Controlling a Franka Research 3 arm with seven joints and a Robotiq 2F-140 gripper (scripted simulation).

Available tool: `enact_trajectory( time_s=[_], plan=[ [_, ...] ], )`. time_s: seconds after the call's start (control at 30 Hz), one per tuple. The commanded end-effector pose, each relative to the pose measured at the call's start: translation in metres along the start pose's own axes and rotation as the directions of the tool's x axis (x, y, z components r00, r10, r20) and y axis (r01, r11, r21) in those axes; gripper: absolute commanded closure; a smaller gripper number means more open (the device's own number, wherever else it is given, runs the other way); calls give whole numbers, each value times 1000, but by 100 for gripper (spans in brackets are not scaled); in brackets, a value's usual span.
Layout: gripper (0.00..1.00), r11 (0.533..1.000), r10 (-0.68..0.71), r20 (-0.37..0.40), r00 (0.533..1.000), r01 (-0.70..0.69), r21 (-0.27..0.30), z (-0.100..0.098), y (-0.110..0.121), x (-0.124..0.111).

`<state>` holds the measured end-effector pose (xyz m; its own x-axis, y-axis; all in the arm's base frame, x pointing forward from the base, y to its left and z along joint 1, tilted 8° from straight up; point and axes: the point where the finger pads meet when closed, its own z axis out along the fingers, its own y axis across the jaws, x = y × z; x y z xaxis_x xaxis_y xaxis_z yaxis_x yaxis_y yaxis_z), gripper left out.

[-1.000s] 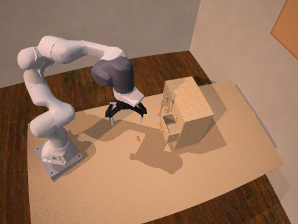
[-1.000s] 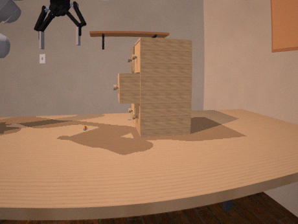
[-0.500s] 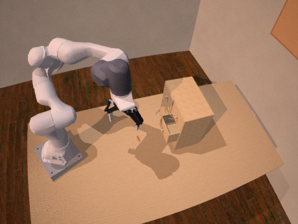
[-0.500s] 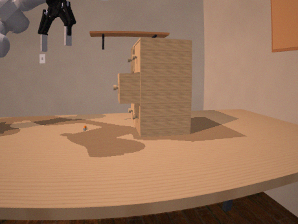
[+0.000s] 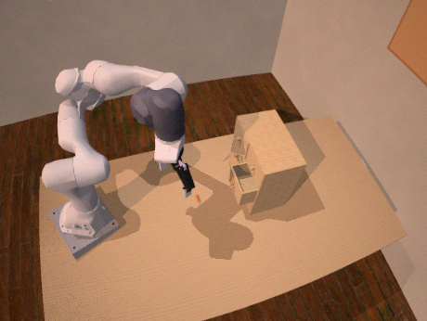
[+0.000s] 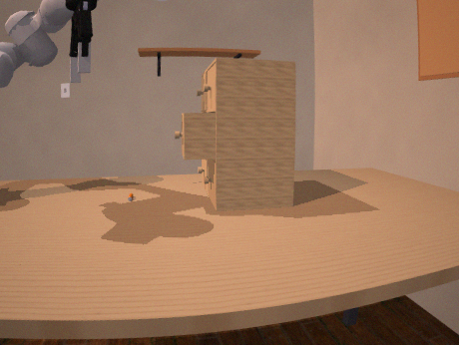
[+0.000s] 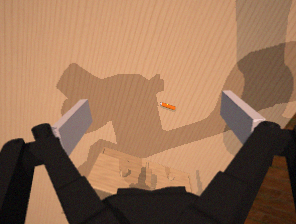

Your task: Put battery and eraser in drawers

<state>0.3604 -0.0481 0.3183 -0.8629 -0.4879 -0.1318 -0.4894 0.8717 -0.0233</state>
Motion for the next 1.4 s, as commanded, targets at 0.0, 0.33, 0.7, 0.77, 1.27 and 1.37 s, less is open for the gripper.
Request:
enact_trajectory(
  time_s=[0.0, 0.33, 0.7, 0.77, 1.27, 1.37],
  plan=[
    [0, 969, 244, -4, 970, -244, -29, 5, 8, 1],
    [0, 917, 398, -11, 917, -398, -26, 9, 8, 6],
    [0, 967, 254, 163, 953, -256, -11, -11, 2, -35],
    [0, 986, 153, 292, 944, -163, 11, -29, 0, -66],
    [0, 993, -90, 770, 632, -3, 119, -123, -11, -164],
    [0, 993, -64, 855, 515, -51, 105, -132, -25, -175]
  ],
)
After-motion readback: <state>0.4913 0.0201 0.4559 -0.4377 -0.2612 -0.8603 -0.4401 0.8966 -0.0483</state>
